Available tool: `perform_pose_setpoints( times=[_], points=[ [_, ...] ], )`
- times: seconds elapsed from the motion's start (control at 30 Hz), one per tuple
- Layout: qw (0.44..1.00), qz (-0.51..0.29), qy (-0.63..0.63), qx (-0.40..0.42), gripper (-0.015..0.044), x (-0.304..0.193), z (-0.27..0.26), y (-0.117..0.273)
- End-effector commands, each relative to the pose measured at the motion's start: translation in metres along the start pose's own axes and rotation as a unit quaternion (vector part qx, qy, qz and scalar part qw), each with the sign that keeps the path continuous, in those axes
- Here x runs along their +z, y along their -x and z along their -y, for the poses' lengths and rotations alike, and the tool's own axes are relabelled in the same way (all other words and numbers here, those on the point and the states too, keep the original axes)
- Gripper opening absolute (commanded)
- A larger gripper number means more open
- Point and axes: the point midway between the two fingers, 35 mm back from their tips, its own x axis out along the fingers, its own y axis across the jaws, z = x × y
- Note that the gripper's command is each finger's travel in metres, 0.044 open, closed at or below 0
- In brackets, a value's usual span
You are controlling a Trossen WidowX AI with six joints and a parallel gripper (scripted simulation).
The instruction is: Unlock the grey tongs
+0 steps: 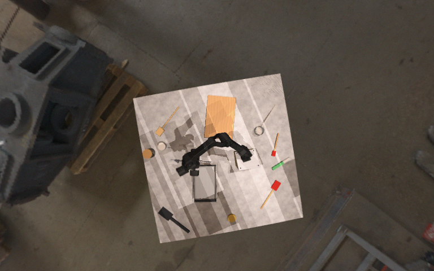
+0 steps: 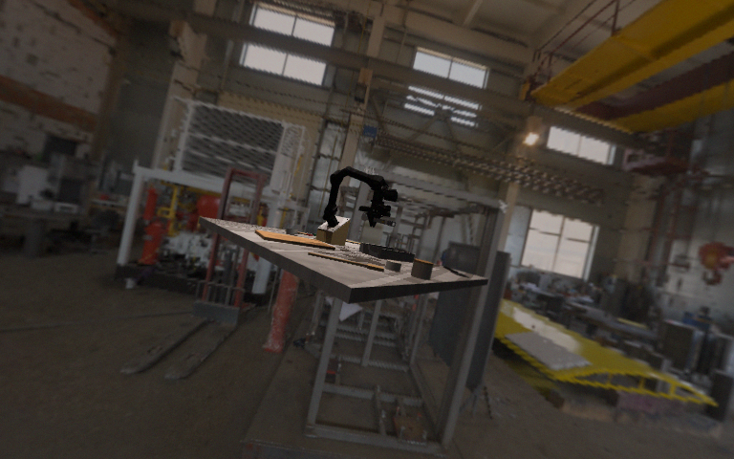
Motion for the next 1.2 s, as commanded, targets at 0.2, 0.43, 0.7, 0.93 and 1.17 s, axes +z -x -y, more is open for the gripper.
perform_pose_setpoints(
  times=[0.2, 0.43, 0.7, 0.93, 1.17],
  points=[
    [0.98, 0.003, -0.197, -0.003, -0.015, 0.0, 0.023, 0.0],
    [0.944, 0.005, -0.329, -0.004, -0.015, -0.001, 0.038, 0.0],
    [0.882, 0.007, -0.472, -0.005, -0.015, -0.003, 0.055, 0.0],
    [0.809, 0.009, -0.588, -0.006, -0.015, -0.005, 0.069, 0.0],
    [0.721, 0.01, -0.692, -0.006, -0.015, -0.007, 0.084, 0.0]
  ],
)
